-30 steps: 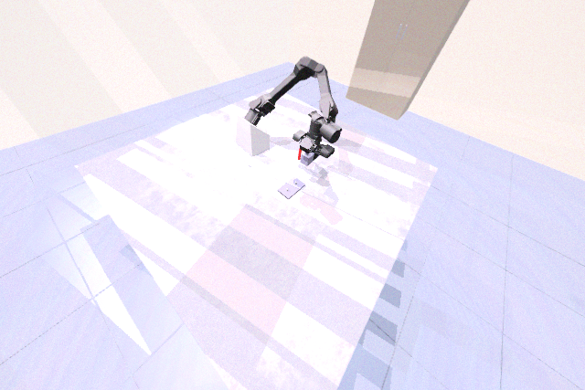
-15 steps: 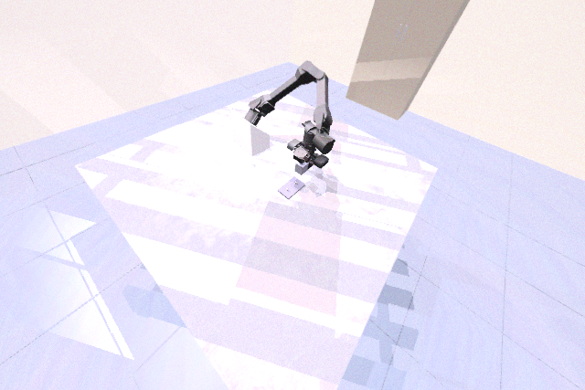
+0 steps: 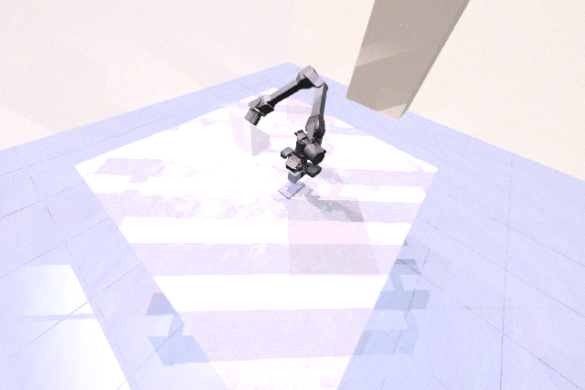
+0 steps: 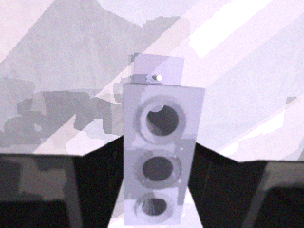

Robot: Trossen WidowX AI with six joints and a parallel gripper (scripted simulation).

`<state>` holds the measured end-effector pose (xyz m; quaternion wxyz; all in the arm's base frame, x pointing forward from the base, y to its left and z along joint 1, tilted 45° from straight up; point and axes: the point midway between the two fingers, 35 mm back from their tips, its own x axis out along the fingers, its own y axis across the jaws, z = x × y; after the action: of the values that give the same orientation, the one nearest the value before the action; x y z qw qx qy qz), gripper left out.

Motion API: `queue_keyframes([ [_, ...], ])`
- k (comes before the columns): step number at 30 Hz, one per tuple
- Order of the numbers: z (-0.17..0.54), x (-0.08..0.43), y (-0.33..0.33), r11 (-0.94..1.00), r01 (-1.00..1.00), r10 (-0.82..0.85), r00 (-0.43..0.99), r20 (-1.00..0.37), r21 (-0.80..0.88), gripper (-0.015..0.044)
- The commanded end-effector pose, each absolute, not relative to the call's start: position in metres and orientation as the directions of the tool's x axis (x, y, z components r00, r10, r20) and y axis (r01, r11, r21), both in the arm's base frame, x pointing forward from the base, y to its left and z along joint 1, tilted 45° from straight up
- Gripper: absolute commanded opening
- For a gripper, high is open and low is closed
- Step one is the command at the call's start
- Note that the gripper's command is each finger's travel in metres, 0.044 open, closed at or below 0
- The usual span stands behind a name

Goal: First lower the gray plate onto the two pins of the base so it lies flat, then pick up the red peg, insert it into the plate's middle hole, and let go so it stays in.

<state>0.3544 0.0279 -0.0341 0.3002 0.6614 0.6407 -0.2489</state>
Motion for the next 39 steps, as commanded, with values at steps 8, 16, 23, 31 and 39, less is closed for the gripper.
queue_keyframes([
  [8, -0.065, 0.351, 0.020, -0.006, 0.998, 0.697, 0.051, -0.716, 0.065, 0.0000],
  [16, -0.065, 0.351, 0.020, -0.006, 0.998, 0.697, 0.051, -0.716, 0.065, 0.0000],
  [23, -0.065, 0.351, 0.020, -0.006, 0.998, 0.697, 0.051, -0.716, 0.065, 0.0000],
  [31, -0.068, 0.351, 0.022, -0.006, 0.998, 0.697, 0.051, -0.716, 0.065, 0.0000],
  [39, -0.078, 0.351, 0.031, -0.006, 0.998, 0.697, 0.051, -0.715, 0.065, 0.0000],
])
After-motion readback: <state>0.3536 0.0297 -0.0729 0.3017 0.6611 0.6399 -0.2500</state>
